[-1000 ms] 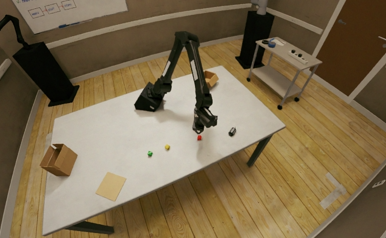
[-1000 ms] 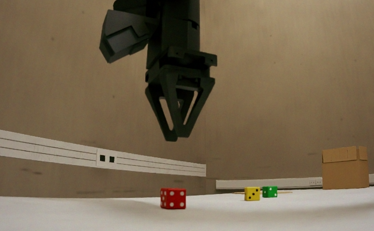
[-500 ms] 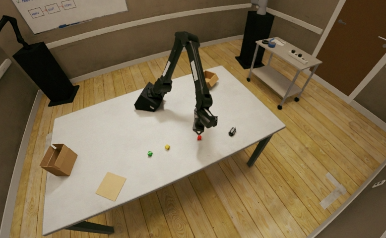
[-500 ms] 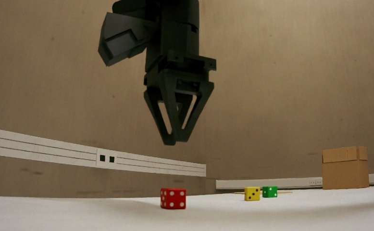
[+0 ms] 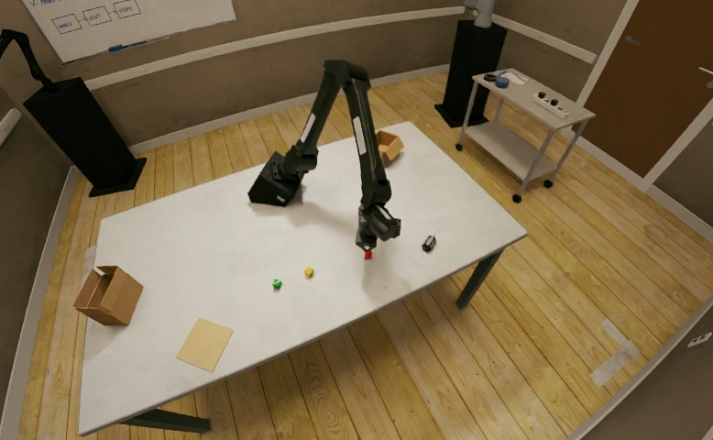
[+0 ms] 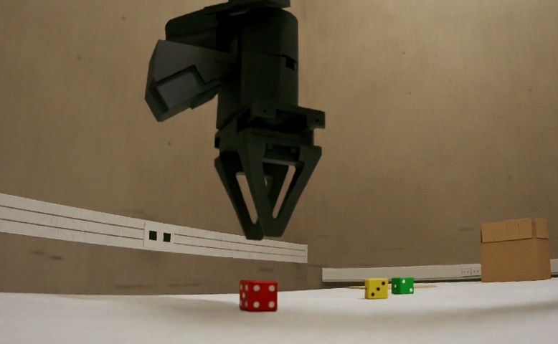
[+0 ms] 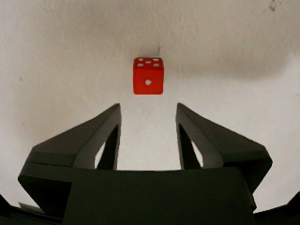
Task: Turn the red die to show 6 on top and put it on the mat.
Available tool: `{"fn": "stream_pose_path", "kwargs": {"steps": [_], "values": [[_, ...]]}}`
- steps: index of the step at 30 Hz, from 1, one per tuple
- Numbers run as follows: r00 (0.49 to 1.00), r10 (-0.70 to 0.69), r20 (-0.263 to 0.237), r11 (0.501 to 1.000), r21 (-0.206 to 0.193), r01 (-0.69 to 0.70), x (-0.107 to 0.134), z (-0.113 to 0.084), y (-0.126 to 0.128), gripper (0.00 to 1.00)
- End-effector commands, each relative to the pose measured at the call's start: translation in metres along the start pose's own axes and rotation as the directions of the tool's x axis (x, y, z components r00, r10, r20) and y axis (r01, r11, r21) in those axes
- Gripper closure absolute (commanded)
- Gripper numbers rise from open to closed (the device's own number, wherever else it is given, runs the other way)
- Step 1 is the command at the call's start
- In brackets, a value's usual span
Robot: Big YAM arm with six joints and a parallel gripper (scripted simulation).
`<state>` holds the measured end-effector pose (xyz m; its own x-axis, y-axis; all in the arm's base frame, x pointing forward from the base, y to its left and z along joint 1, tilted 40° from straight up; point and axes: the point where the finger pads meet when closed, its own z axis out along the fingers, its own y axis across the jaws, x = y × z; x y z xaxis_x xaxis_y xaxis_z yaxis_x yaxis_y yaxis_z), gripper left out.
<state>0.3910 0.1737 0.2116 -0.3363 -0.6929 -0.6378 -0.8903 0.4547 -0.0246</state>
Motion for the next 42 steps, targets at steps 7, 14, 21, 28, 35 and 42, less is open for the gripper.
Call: {"fn": "stream_pose_path", "kwargs": {"steps": [7,14,21,28,35,42], "values": [[1.000,0.013,-0.003,1.000,-0.007,-0.013,0.000,0.020,0.002,0.61],[1.000,0.013,-0.003,1.000,-0.007,-0.013,0.000,0.027,0.002,0.61],[1.000,0.013,-0.003,1.000,-0.008,-0.013,0.000,0.032,0.003,0.61],[1.000,0.013,0.002,1.000,-0.002,-0.013,-0.001,0.030,0.002,0.61],[1.000,0.014,0.001,1.000,-0.004,-0.014,-0.001,0.030,0.003,0.61],[1.000,0.014,0.001,1.000,-0.004,-0.014,-0.001,0.030,0.003,0.61]]}}
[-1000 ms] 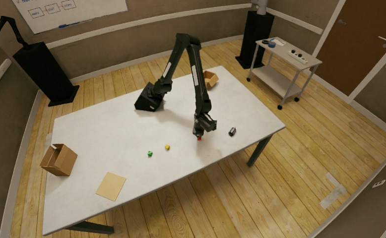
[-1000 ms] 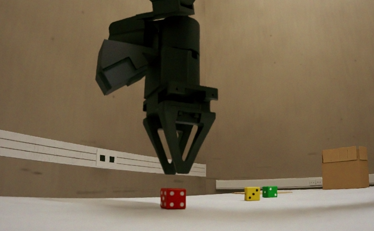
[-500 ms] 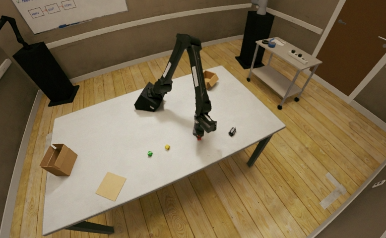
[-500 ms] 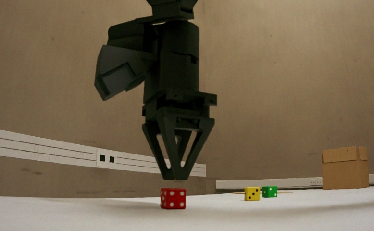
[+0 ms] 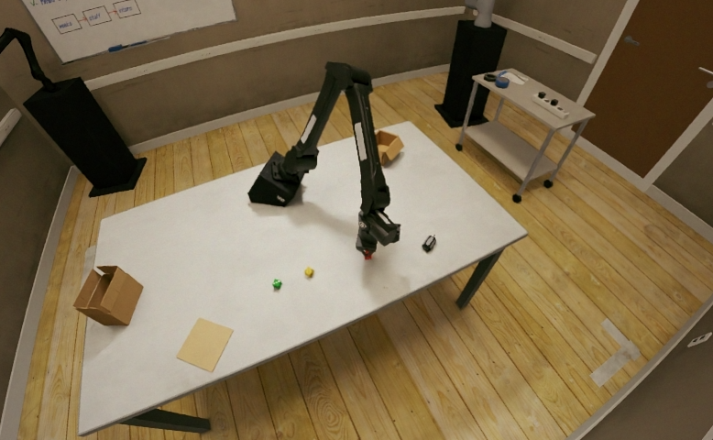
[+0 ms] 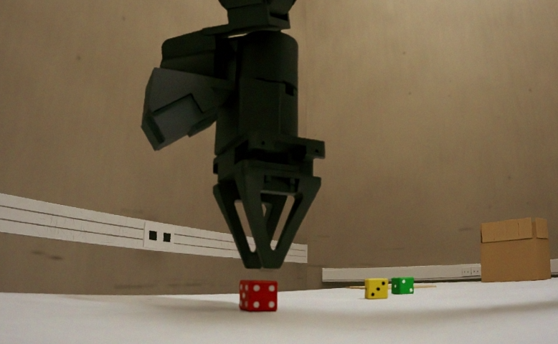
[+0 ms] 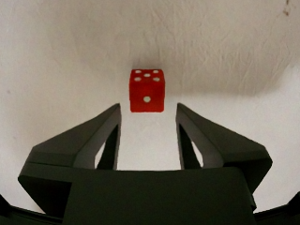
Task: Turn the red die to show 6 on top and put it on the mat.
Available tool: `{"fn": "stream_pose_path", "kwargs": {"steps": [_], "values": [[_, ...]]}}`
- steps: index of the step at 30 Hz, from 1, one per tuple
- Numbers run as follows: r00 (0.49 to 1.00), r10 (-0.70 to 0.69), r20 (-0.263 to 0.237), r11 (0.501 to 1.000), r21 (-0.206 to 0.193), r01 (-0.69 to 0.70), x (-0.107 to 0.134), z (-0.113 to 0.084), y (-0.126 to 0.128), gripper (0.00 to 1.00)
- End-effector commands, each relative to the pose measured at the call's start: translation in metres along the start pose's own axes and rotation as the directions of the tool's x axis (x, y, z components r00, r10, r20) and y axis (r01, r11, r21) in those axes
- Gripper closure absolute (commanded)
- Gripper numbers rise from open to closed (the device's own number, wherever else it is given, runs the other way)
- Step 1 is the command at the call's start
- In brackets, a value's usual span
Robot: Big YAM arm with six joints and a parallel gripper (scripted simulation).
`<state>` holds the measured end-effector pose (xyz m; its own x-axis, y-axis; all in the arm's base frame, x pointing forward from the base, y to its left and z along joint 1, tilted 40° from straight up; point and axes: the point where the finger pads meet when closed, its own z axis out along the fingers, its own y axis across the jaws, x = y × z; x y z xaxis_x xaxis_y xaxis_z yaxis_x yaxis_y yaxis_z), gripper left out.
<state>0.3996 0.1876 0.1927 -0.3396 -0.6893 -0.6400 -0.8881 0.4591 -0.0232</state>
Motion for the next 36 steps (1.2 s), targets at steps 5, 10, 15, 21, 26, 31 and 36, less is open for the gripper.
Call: {"fn": "stream_pose_path", "kwargs": {"steps": [5,10,15,21,26,31,36], "values": [[1.000,0.009,-0.002,1.000,-0.006,-0.009,-0.0002,0.0050,0.0035,0.61],[1.000,0.009,-0.002,1.000,-0.006,-0.009,-0.0002,0.0050,0.0035,0.61],[1.000,0.009,-0.002,1.000,-0.006,-0.009,-0.0002,0.0050,0.0035,0.61],[1.000,0.009,-0.002,1.000,-0.006,-0.009,-0.0002,0.0050,0.0035,0.61],[1.000,0.009,-0.002,1.000,-0.006,-0.009,-0.0002,0.0050,0.0035,0.61],[1.000,0.005,0.004,1.000,-0.001,-0.005,-0.0016,0.0029,0.0037,0.61],[1.000,0.000,0.011,1.000,0.005,0.000,-0.0033,-0.0009,0.0048,0.61]]}}
